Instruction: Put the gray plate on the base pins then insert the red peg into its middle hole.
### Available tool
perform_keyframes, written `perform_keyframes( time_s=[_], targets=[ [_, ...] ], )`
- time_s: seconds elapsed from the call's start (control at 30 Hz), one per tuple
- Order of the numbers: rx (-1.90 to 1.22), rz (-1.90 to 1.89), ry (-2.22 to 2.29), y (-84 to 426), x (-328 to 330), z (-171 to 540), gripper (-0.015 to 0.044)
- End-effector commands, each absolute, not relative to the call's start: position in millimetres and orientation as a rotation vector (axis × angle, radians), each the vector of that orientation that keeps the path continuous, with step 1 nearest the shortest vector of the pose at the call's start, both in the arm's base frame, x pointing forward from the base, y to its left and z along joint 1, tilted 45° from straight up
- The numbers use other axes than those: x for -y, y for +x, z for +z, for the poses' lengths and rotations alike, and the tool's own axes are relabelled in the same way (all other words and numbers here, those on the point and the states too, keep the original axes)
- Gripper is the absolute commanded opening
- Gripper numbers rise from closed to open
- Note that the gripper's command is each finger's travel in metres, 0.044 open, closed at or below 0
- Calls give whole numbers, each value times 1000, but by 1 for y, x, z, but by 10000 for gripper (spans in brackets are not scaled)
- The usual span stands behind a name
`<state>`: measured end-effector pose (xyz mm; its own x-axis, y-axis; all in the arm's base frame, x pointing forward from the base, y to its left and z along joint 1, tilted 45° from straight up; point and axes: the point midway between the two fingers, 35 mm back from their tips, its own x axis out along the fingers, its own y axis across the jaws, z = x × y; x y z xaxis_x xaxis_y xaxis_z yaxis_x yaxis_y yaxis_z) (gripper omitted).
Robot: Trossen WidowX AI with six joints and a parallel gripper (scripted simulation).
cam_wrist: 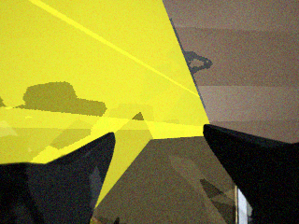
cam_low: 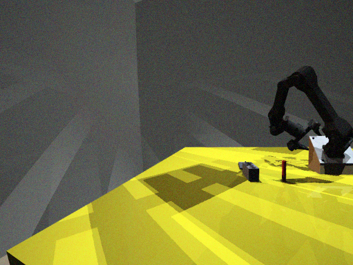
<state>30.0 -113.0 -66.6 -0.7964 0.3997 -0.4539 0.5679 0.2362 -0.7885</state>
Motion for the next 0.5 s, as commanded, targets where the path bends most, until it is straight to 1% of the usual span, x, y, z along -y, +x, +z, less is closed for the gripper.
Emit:
perform_keyframes(
  time_s=[0.0, 0.03, 0.2, 0.33, 0.47],
  targets=[
    [-2343, -1589, 939, 30, 113, -67, 426],
    [-2348, -1552, 977, 29, 113, -66, 440],
    [-2292, -1176, 1313, 21, 117, -64, 440],
    [-2127, -897, 1518, 14, 122, -59, 440],
    [-1891, -679, 1636, 5, 129, -53, 440]
  ],
)
